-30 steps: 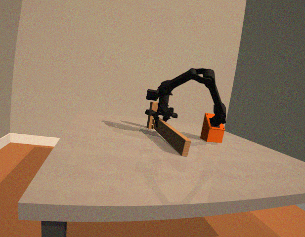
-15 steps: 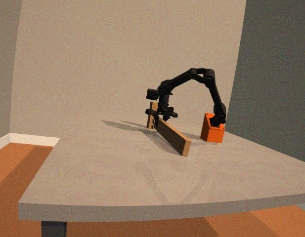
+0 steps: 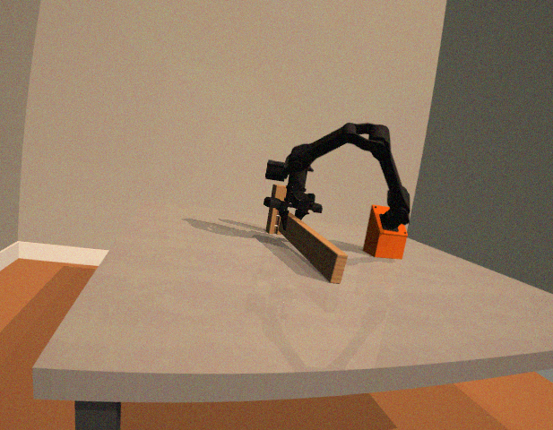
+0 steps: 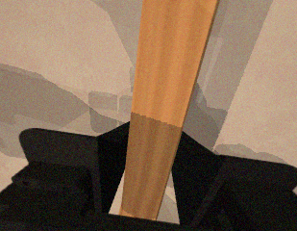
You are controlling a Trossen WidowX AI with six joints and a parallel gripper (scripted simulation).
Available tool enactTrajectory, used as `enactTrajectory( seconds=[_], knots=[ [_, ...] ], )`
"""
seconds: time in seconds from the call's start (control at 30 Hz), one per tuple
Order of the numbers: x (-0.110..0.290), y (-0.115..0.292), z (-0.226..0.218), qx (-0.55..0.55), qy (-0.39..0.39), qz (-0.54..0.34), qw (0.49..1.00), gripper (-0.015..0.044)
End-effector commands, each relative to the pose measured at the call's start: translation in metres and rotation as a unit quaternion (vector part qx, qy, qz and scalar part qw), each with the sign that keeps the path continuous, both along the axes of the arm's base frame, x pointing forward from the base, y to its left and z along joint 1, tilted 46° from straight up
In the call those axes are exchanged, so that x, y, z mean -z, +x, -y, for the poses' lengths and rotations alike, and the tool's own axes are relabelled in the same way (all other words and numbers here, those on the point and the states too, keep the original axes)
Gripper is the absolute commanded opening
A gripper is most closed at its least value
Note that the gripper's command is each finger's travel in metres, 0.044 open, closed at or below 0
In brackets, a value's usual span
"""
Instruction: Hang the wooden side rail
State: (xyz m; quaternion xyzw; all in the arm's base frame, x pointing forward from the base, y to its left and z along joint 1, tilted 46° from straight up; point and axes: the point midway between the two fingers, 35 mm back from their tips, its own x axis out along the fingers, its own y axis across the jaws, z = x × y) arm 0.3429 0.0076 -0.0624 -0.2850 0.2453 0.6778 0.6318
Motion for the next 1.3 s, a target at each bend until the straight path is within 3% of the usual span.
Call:
enactTrajectory(
  seconds=[0.0, 1.27],
  knots=[
    [-0.0011, 0.0015, 0.0035, -0.002, -0.003, 0.008, 1.0, 0.0],
    [0.0033, -0.0017, 0.0052, -0.002, -0.003, 0.008, 1.0, 0.0]
  ],
)
